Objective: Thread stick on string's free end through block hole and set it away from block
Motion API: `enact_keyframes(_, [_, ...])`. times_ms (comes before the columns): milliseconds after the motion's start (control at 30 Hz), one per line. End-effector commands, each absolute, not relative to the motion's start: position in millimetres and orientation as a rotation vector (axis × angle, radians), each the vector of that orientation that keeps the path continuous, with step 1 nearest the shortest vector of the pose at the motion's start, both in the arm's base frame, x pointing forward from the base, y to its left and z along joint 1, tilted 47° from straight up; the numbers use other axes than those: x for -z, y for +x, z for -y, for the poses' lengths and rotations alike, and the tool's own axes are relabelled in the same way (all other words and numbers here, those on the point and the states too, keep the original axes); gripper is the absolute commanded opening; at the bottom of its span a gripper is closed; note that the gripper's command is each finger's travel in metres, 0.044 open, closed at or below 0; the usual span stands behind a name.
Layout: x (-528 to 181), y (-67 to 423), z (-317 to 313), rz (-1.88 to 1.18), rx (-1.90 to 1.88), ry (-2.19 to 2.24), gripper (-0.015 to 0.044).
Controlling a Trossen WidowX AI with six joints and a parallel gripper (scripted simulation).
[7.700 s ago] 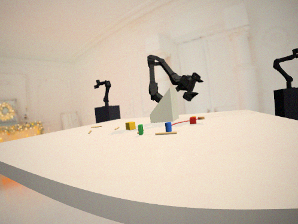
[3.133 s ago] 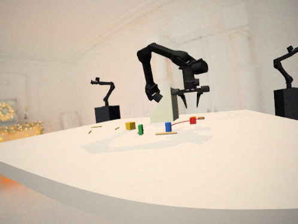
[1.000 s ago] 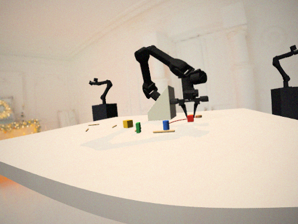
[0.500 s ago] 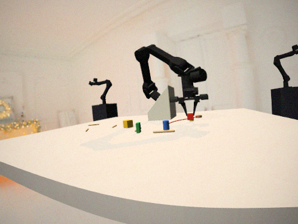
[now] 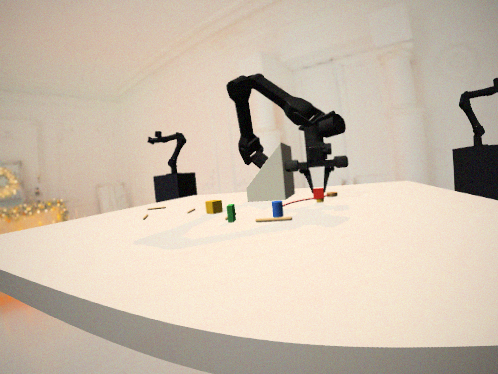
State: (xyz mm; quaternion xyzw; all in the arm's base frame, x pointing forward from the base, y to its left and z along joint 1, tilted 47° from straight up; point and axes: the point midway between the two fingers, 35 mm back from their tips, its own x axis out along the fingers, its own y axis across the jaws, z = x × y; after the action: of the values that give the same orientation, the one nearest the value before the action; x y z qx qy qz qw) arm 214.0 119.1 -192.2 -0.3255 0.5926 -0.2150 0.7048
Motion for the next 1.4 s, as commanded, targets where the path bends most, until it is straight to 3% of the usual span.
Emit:
enact_keyframes(0, [192,212,-118,-1.271,0.466,-0.723,0.0000])
enact_keyframes(1367, [204,181,-104,-0.749,0.226,-0.785,0.0000])
